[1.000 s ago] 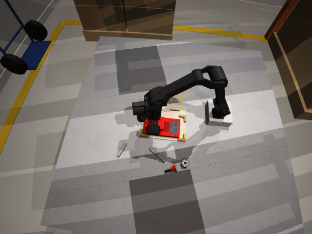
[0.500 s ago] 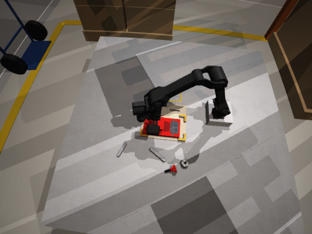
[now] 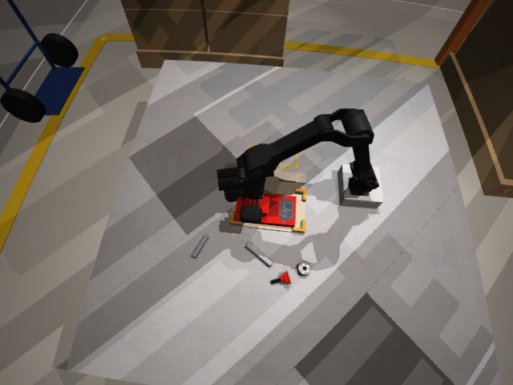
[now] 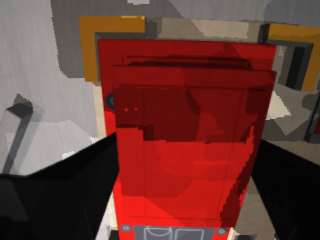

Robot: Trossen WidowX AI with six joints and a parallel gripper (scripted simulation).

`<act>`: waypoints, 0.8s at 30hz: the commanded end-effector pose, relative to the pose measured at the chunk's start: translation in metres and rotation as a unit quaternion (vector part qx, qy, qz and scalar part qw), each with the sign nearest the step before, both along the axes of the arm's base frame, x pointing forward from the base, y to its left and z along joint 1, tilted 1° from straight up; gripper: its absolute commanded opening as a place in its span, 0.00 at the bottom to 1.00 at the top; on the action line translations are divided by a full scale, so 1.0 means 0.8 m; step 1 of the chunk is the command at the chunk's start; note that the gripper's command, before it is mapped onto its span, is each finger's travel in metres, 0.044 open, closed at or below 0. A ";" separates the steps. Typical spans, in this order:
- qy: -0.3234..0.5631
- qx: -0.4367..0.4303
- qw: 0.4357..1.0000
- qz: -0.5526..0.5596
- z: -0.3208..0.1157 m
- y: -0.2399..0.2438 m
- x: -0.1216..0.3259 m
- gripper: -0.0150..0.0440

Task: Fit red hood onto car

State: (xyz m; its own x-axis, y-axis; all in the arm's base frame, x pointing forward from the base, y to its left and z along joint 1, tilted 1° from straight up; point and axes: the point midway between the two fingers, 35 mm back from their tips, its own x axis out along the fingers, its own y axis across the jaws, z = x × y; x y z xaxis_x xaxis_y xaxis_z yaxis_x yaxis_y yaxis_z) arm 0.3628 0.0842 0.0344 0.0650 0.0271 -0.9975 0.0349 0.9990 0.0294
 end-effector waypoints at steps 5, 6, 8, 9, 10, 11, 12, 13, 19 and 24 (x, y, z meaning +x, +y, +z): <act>0.009 -0.001 1.000 0.000 -0.013 0.000 -0.004 0.25; 0.010 -0.001 1.000 0.000 -0.013 0.001 -0.004 0.25; 0.010 -0.001 1.000 0.000 -0.013 0.001 -0.004 0.25; 0.010 -0.001 1.000 0.000 -0.013 0.001 -0.004 0.25; 0.009 -0.001 1.000 0.000 -0.013 0.001 -0.003 0.25; 0.009 -0.001 1.000 0.000 -0.013 0.001 -0.003 0.25; 0.008 -0.001 1.000 0.000 -0.012 0.001 -0.003 0.25; 0.007 -0.001 1.000 0.001 -0.011 0.001 -0.002 0.25; 0.005 -0.001 1.000 0.001 -0.010 0.001 -0.001 0.43; 0.005 -0.001 1.000 0.001 -0.010 0.001 -0.001 0.65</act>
